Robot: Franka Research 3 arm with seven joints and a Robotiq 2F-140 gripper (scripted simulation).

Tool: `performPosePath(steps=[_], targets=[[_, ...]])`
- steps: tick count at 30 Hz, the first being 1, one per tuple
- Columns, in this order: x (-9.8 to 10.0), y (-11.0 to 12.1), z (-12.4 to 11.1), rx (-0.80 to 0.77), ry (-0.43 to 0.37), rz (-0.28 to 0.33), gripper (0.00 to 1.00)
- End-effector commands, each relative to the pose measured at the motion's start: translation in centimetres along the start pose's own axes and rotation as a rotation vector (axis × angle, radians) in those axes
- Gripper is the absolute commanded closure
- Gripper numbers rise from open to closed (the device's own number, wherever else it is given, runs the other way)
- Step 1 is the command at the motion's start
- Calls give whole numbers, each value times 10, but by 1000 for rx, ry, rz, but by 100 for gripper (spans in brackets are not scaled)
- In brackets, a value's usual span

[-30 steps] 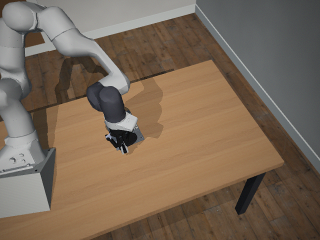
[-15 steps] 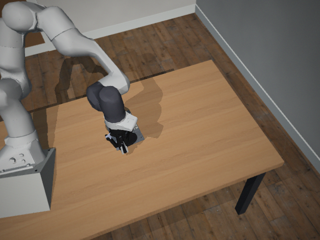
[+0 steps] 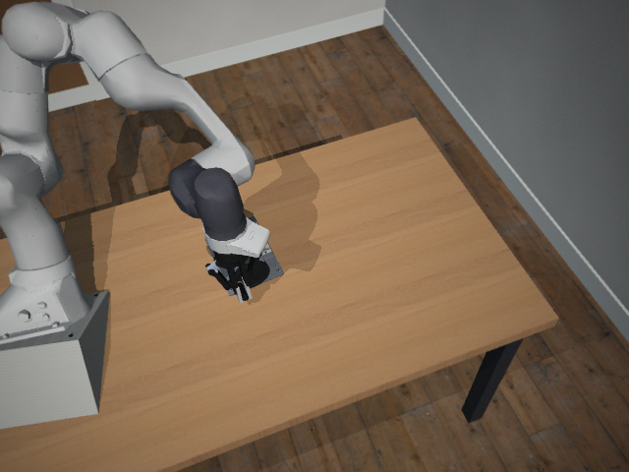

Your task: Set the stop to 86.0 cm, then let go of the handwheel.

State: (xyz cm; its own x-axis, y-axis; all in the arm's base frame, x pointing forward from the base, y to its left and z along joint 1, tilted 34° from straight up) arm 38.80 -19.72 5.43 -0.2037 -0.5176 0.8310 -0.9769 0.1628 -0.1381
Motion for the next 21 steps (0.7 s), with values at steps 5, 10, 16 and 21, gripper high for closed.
performPosePath(steps=[5,10,16,21], targets=[[5,1,0,-2,-2,1,96],[9,0,0,-2,-2,1,96],[15,-1,0,-2,-2,1,96],[20,-3,0,-2,-2,1,96]])
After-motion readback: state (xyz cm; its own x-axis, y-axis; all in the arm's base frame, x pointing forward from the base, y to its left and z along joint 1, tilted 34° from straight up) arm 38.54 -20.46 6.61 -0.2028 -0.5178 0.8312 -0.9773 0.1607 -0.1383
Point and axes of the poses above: the point where the finger pads meet when closed, its own x axis back along the fingers, its own y axis across the jaws, z = x × y, the point moved 6 cm from there along x, back along the fingers, and after that the axes turned 3 degrees about -x, right-handed, at the moved point
